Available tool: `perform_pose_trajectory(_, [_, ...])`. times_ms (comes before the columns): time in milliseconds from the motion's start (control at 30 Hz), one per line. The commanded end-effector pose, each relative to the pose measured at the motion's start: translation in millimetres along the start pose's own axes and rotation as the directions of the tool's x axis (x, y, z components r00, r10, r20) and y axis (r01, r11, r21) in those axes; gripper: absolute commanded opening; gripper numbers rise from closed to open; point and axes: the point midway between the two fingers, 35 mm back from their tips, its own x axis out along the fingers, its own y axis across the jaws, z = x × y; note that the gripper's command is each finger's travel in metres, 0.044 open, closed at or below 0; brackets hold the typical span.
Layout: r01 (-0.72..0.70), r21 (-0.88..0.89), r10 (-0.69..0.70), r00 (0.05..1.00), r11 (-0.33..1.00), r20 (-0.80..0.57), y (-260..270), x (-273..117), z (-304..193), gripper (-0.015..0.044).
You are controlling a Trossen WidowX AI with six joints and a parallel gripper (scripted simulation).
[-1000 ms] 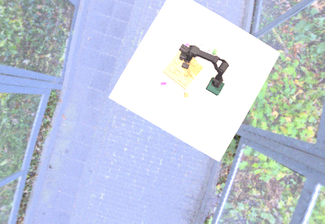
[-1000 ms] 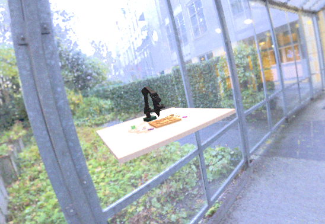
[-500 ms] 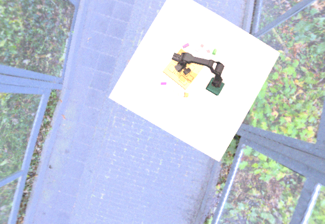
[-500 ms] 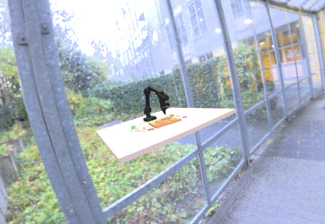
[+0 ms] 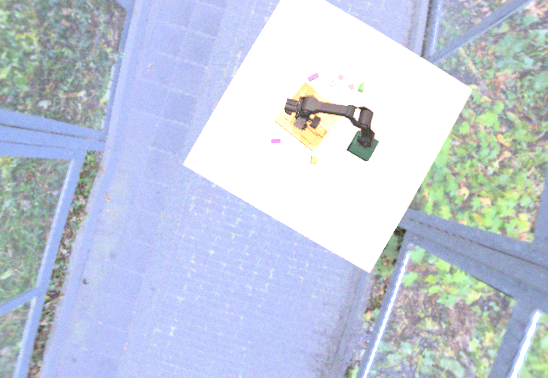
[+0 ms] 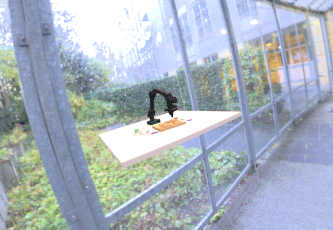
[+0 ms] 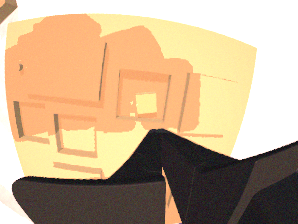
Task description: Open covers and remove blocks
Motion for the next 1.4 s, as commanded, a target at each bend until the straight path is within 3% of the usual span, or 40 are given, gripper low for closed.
perform_pose_trajectory(0, [-0.005,-0.013,0.005,1.000,1.000,-0.007,-0.7,9.2,0.5,0.0000])
perform_pose_trajectory(333, [-0.005,-0.013,0.005,1.000,1.000,-0.007,1.4,51.2,1.5,0.0000])
perform_pose_trajectory(1367, [-0.005,-0.013,0.005,1.000,1.000,-0.007,1.1,65.2,3.4,0.0000])
